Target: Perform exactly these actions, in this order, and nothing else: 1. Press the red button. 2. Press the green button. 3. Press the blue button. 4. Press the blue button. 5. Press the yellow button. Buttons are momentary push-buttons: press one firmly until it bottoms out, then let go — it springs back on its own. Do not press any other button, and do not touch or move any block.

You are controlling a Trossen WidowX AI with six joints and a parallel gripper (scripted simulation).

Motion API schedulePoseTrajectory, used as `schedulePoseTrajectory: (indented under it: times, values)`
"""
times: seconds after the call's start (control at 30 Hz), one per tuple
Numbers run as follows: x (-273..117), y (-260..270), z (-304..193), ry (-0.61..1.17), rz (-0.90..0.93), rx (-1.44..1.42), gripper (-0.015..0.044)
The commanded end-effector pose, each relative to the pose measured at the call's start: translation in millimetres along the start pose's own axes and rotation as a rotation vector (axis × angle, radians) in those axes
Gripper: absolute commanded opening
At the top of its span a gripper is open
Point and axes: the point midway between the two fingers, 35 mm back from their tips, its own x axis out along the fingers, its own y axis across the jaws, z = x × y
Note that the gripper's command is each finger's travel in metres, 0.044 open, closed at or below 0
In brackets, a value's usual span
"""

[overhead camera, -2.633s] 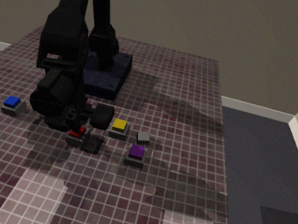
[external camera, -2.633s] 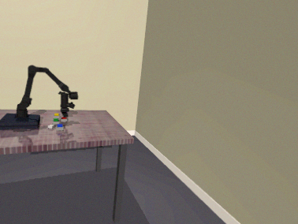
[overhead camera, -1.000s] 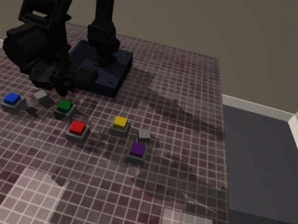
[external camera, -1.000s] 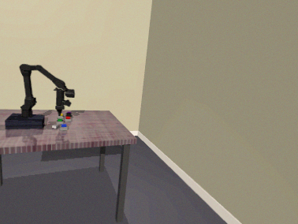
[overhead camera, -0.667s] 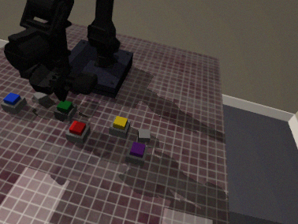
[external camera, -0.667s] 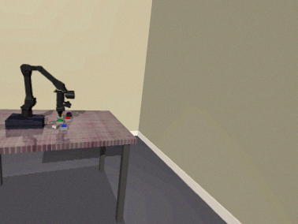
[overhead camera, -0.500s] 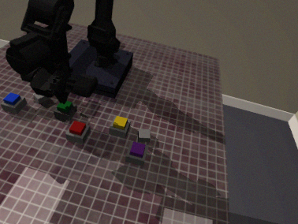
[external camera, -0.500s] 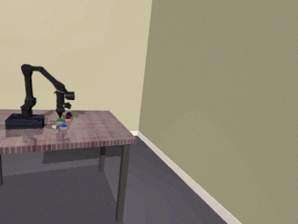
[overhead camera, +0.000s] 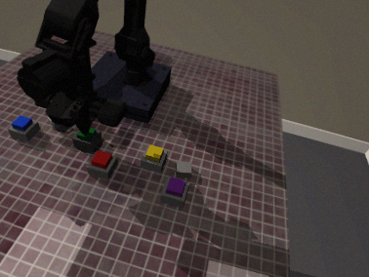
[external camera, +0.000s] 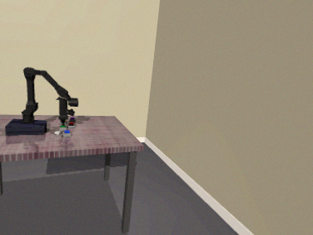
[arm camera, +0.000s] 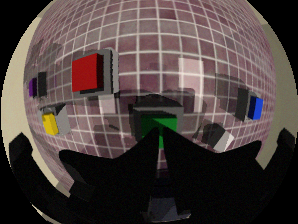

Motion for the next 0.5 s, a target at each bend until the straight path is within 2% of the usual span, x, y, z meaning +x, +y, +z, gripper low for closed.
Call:
schedulePoseTrajectory:
  times: [0.0,0.47]
  values:
    - [2.0,1.0,-2.6,0.008,0.004,-0.002,0.002]
    - [-2.1,0.1,-0.1,0.001,0.0,0.0,0.002]
